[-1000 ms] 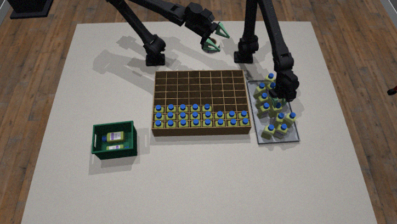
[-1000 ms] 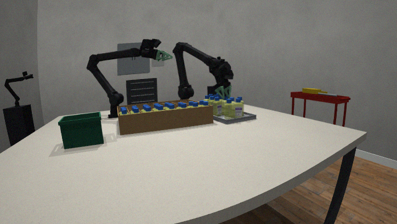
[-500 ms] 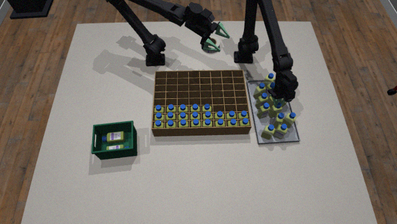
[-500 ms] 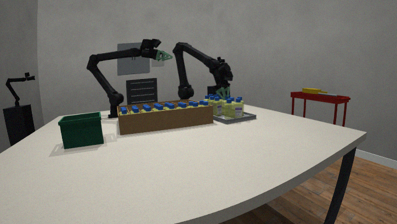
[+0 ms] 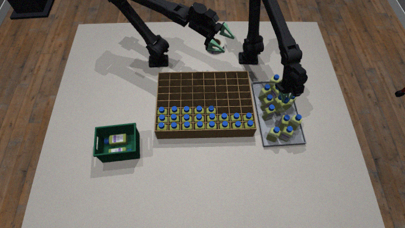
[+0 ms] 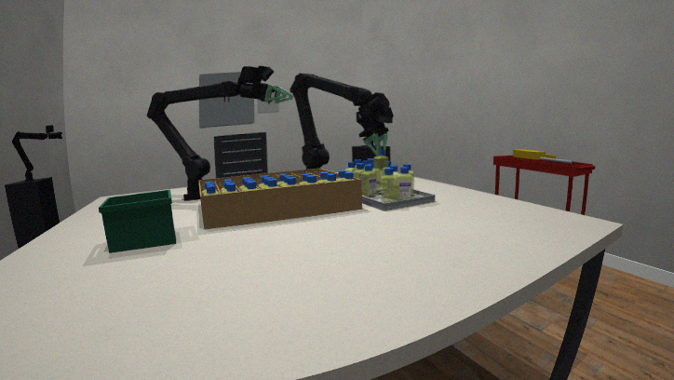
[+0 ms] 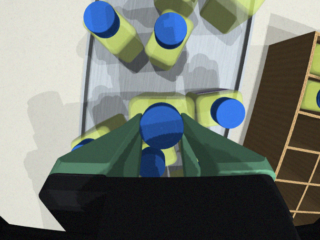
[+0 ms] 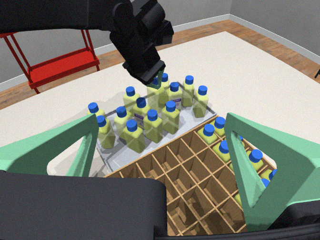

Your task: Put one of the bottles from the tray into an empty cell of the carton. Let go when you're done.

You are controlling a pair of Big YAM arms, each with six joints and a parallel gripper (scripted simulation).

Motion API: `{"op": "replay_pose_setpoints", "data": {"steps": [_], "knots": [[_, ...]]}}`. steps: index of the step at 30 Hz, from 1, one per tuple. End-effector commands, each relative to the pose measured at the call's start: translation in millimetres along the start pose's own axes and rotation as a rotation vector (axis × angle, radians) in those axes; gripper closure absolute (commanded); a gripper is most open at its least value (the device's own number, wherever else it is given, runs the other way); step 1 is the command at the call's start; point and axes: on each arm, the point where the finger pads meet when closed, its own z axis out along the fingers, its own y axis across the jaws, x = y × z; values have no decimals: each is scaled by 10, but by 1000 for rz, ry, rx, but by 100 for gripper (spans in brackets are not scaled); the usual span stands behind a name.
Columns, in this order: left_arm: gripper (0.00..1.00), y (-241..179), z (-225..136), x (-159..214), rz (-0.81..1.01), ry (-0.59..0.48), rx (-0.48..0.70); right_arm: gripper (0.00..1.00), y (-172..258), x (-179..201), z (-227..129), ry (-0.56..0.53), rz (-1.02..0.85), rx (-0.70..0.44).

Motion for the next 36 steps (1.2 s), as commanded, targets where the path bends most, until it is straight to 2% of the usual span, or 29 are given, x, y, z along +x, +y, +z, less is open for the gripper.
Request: {"op": "replay_pose_setpoints", "data": {"steps": [1,5,7,9,15,16,21,30,32,36], "knots": [[78,18,-635,-533,12,-91,-3,0,36,-312,-46,-70,-9,-11],[78,19,-954,-644,12,-93,-3,0,47,-430,-57,-119,-4,-17],[78,19,-1080,-690,12,-93,-3,0,55,-695,-111,-181,-2,-21],[78,20,-1165,-726,12,-90,-3,0,58,-730,-92,-199,1,-23],[78,-12,-1168,-695,9,-72,2,0,64,-810,-109,-232,5,-27],[78,-61,-1142,-621,6,-62,7,0,61,-816,-110,-234,5,-25],[78,-367,-1175,-197,6,-37,23,0,102,-366,-212,-156,-12,-29],[78,-1040,-1403,548,59,-27,60,0,165,-65,-570,-116,-24,-39],[78,-1040,-1403,548,59,-27,60,0,165,-65,-570,-116,-24,-39],[78,-1270,-1479,808,87,-25,72,0,187,78,-716,-100,-27,-44]]}}
